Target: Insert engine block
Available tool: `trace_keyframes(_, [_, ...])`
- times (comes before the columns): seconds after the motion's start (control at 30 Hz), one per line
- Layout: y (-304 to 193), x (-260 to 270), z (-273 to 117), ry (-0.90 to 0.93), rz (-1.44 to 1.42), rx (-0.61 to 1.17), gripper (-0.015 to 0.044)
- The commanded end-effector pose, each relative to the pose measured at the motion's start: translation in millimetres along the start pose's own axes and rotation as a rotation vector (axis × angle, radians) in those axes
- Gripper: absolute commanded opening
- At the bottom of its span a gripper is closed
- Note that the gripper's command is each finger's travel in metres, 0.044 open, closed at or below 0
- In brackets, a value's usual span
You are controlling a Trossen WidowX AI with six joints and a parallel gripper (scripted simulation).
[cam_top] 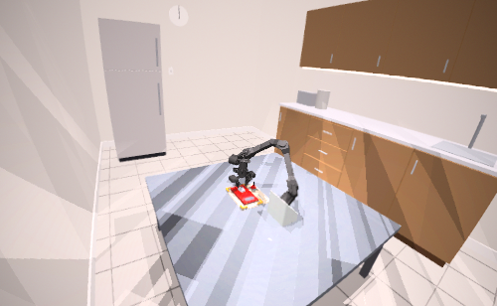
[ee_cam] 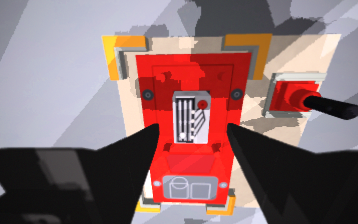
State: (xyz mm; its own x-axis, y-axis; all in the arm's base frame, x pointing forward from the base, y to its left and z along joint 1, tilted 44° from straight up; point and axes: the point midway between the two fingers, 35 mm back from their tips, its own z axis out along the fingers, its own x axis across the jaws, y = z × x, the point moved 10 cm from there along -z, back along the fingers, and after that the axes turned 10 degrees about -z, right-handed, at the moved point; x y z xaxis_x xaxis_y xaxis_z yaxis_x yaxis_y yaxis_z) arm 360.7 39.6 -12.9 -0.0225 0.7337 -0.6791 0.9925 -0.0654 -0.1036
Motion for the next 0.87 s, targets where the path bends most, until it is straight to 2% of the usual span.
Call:
trace_keyframes(0.0, [0.6, -0.2, -0.9, 0.005, 0.006, 0.001, 0.0204])
trace_keyframes(0.27, [0.6, -0.2, -0.9, 0.005, 0.006, 0.001, 0.0000])
trace_keyframes(0.83, [0.6, -0.2, -0.9, 0.005, 0.006, 0.001, 0.0000])
